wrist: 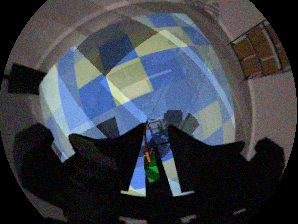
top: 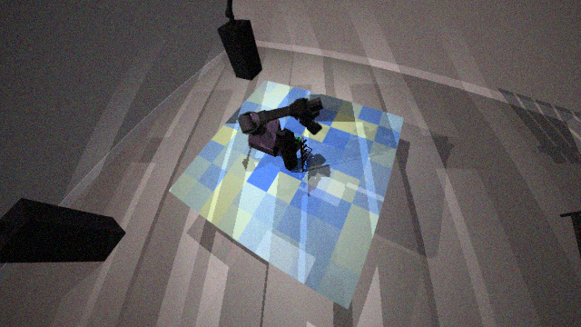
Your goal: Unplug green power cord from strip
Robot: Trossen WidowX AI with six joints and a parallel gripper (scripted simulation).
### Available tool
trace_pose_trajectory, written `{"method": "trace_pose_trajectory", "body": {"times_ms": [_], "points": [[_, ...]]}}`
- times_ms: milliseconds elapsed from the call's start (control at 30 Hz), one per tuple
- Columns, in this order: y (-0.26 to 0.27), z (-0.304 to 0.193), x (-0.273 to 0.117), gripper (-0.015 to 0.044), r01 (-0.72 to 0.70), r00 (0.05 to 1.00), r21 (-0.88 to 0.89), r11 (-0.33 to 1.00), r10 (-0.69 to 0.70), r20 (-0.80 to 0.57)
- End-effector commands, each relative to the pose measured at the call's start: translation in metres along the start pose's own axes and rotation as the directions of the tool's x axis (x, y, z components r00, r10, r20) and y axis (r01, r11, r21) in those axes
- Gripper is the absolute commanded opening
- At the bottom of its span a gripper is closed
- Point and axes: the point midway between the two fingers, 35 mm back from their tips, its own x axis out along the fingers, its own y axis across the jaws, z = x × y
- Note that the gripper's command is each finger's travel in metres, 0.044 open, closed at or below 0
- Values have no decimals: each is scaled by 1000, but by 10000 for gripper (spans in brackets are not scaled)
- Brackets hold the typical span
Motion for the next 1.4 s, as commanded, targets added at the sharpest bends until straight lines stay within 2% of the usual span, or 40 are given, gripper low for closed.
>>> {"method": "trace_pose_trajectory", "body": {"times_ms": [0, 433, 1367], "points": [[8, -47, -4, 160, -156, 964, -276, 948, 85, -252], [8, -48, -5, 160, -156, 964, -276, 948, 85, -252], [-5, -84, -13, 160, -156, 964, -277, 948, 85, -254]]}}
